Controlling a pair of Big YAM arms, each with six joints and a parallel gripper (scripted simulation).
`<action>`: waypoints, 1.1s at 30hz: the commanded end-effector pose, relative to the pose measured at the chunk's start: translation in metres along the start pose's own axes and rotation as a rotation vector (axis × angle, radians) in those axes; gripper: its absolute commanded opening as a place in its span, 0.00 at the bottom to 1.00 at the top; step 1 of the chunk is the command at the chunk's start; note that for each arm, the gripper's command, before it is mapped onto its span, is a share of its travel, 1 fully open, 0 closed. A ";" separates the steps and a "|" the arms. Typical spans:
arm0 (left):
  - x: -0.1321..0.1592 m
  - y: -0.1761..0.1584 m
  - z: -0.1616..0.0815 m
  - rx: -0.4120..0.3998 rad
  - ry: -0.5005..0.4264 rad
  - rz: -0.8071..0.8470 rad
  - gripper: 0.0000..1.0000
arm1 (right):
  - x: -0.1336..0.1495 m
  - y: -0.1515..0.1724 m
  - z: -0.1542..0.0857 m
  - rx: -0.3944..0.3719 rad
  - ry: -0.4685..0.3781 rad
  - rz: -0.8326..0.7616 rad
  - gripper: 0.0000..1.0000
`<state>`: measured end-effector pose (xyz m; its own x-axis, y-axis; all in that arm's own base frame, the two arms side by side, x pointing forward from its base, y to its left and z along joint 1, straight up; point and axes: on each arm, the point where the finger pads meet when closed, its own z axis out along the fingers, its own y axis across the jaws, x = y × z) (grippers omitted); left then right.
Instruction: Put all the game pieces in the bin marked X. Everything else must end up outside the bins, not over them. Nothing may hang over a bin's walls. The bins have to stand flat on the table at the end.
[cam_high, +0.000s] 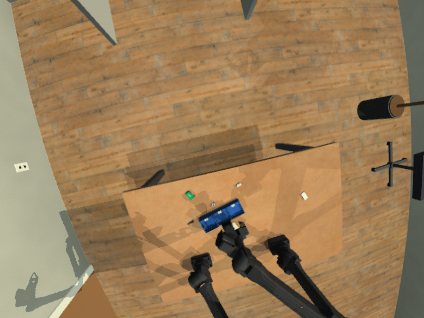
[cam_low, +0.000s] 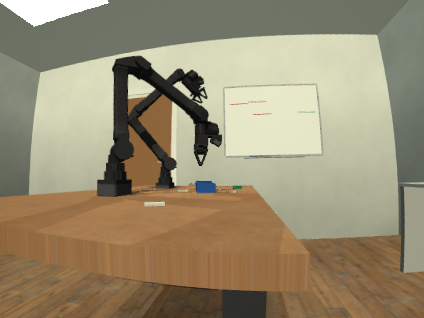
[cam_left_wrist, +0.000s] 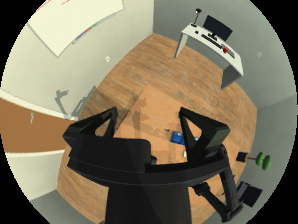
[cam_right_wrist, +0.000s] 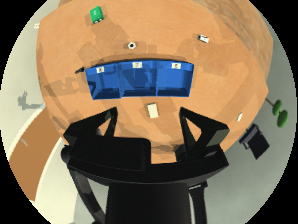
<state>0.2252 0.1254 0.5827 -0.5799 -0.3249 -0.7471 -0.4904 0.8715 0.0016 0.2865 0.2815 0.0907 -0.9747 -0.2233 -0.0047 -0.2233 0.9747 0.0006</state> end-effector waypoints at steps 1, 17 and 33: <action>-0.006 0.003 -0.024 -0.007 -0.043 -0.008 1.00 | -0.044 0.018 0.007 -0.029 -0.041 -0.010 1.00; -0.006 0.003 -0.024 -0.007 -0.043 -0.008 1.00 | -0.062 0.030 0.039 -0.016 -0.024 -0.011 1.00; -0.006 0.003 -0.024 -0.007 -0.043 -0.008 1.00 | -0.067 0.026 0.035 -0.017 -0.023 -0.010 1.00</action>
<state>0.2252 0.1254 0.5827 -0.5799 -0.3249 -0.7471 -0.4904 0.8715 0.0016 0.3304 0.3170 0.0404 -0.9729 -0.2311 -0.0021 -0.2311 0.9729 -0.0005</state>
